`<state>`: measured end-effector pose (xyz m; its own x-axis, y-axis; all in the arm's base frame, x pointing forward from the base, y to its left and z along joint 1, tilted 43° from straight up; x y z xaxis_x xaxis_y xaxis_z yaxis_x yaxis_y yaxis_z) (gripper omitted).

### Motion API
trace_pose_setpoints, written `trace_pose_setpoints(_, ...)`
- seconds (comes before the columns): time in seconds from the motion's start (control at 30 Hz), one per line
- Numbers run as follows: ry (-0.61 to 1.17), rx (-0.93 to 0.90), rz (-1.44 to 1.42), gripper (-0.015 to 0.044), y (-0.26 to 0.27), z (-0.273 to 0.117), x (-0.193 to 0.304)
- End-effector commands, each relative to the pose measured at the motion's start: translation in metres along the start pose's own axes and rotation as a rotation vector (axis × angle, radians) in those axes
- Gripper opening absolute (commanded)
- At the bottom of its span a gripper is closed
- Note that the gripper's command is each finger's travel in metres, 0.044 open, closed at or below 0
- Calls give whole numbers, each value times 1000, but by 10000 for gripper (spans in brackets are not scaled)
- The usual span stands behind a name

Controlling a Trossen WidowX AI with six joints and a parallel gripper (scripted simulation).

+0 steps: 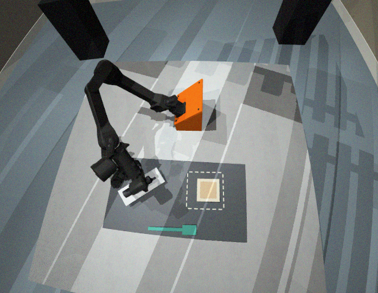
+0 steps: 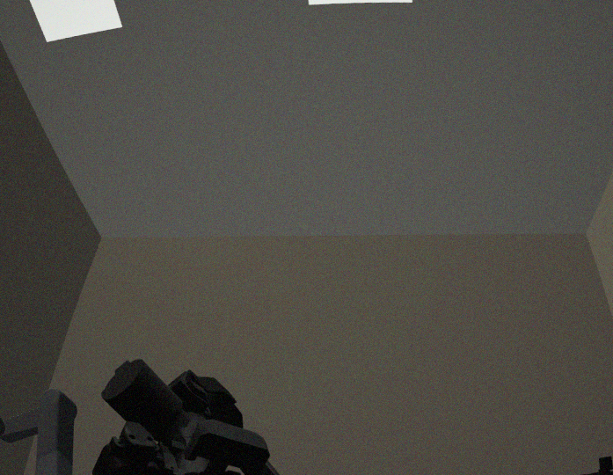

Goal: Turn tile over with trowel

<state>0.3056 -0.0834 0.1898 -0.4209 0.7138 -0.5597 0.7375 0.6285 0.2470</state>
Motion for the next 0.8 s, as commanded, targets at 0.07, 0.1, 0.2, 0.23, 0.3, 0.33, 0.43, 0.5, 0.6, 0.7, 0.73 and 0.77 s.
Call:
trace_pose_setpoints(0.07, 105, -27, -95, 0, -19, -13, -32)
trace_pose_setpoints(0.1, 122, -32, -108, 0, -23, -16, -36)
trace_pose_setpoints(0.2, 172, -53, -144, 0, -34, -24, -48)
trace_pose_setpoints(0.23, 187, -61, -155, 0, -38, -27, -52)
trace_pose_setpoints(0.3, 216, -80, -175, 0, -47, -33, -60)
trace_pose_setpoints(0.33, 230, -91, -185, 0, -51, -37, -64)
trace_pose_setpoints(0.43, 267, -128, -210, 0, -63, -48, -74)
trace_pose_setpoints(0.5, 281, -146, -220, 0, -68, -53, -78)
trace_pose_setpoints(0.6, 282, -148, -222, 0, -69, -54, -78)
trace_pose_setpoints(0.7, 282, -148, -222, 0, -69, -54, -78)
trace_pose_setpoints(0.73, 282, -148, -222, 0, -69, -54, -78)
trace_pose_setpoints(0.77, 282, -148, -222, 0, -69, -54, -78)
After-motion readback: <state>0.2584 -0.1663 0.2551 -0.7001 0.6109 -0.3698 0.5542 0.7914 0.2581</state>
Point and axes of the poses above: the point midway between the two fingers, 35 mm back from their tips, its own z axis out along the fingers, its own y axis across the jaws, x = y × z, the point moved 10 cm from there along -z, back along the fingers, and after that the axes turned 9 degrees about z, right-handed, at the moved point
